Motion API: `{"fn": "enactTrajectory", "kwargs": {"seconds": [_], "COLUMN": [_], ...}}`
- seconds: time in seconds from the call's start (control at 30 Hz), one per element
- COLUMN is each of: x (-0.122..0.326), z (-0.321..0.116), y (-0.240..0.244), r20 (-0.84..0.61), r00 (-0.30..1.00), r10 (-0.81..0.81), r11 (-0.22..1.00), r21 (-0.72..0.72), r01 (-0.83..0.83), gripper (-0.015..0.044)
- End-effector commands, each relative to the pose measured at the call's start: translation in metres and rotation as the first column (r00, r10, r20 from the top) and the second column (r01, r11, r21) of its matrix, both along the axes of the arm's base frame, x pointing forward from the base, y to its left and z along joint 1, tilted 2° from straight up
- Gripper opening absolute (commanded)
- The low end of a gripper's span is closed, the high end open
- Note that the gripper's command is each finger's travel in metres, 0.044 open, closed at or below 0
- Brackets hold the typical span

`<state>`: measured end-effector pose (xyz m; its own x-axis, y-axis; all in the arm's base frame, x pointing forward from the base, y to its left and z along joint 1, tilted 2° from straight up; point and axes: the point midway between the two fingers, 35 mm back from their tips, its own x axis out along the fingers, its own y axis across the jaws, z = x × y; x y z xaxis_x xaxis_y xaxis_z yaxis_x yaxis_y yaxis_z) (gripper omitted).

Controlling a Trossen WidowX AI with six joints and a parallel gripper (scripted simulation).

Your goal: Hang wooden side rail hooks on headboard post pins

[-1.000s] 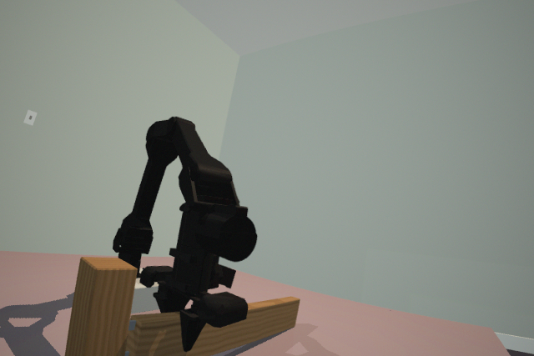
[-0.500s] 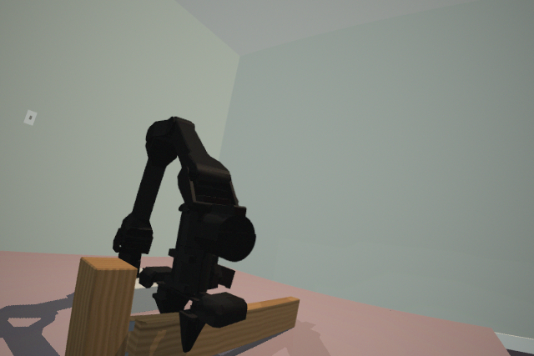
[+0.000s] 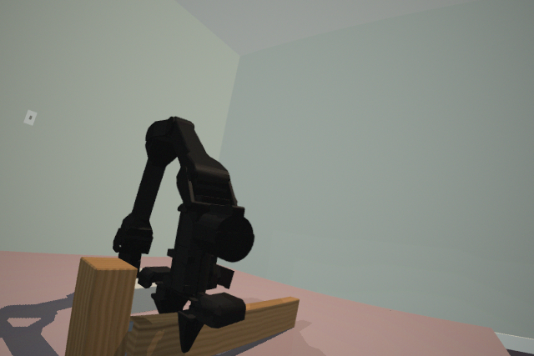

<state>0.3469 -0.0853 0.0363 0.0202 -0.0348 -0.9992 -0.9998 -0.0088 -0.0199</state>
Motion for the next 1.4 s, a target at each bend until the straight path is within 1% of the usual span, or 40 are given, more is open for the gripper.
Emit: {"fn": "enactTrajectory", "kwargs": {"seconds": [0.0, 1.37], "x": [0.001, 0.0035], "z": [0.0023, 0.0044], "y": [-0.0015, -0.005], "r20": [0.005, 0.005], "r00": [1.0, 1.0], "r10": [0.005, 0.005], "r11": [1.0, 1.0], "r21": [-0.005, -0.006], "r01": [-0.005, -0.005], "gripper": [0.0, 0.0]}}
